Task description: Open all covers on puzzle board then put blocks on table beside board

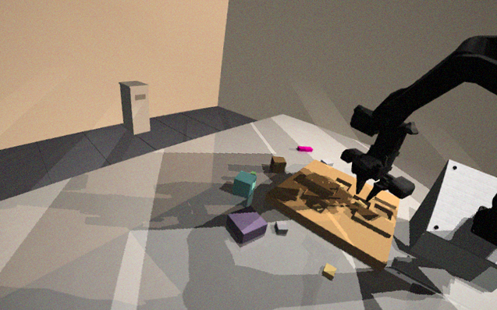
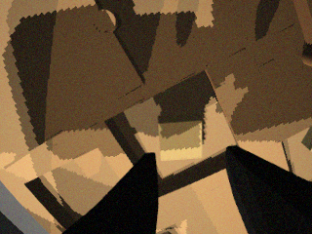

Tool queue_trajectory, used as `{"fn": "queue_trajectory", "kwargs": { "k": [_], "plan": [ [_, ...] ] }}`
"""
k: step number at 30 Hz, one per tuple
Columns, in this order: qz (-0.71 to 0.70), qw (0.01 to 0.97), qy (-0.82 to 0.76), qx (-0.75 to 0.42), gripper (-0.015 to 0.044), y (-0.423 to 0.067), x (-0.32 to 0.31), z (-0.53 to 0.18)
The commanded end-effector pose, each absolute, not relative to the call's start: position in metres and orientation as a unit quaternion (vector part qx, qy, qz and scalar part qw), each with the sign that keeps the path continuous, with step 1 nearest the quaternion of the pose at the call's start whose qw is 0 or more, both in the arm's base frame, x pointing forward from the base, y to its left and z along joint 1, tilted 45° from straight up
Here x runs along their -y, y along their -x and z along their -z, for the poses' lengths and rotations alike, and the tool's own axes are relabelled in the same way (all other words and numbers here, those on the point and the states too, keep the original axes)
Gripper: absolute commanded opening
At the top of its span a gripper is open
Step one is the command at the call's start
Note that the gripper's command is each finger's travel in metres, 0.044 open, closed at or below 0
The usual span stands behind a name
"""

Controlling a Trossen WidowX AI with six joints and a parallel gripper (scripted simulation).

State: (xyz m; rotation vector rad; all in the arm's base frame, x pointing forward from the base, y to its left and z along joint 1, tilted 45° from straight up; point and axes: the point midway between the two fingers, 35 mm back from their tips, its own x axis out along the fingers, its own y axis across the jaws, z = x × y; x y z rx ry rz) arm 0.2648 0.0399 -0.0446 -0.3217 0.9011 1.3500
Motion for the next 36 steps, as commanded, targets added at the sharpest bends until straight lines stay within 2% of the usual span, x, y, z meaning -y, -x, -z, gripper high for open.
{"fn": "queue_trajectory", "kwargs": {
  "k": [1, 36],
  "plan": [
    [-0.602, 0.676, 0.138, -0.402, 0.0144, -0.262, -0.045, 0.049],
    [-0.602, 0.676, 0.141, -0.402, 0.0137, -0.262, -0.055, 0.059]
  ]
}}
